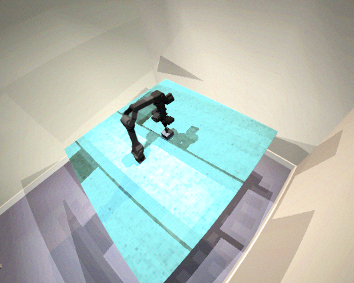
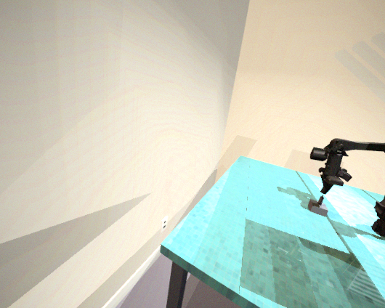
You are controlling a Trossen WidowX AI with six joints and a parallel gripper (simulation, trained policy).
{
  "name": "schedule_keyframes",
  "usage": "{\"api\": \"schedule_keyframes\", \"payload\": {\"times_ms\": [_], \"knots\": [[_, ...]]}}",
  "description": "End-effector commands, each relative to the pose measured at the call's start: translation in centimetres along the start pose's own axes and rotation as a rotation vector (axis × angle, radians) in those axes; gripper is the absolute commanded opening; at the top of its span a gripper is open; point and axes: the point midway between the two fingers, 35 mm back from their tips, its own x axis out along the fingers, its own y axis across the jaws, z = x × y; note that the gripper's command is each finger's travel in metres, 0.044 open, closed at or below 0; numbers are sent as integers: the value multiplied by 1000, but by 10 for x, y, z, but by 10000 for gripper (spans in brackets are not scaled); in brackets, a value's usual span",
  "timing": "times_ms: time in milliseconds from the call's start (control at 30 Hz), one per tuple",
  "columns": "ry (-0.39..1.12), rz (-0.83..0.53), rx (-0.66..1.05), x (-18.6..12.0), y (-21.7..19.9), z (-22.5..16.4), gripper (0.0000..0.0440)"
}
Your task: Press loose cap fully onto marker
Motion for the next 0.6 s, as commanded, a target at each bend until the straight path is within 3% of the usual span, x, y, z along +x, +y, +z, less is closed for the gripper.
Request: {"api": "schedule_keyframes", "payload": {"times_ms": [0,567], "knots": [[-18,-8,-2,7,0,1,0],[-60,-24,10,42,0,1,0]]}}
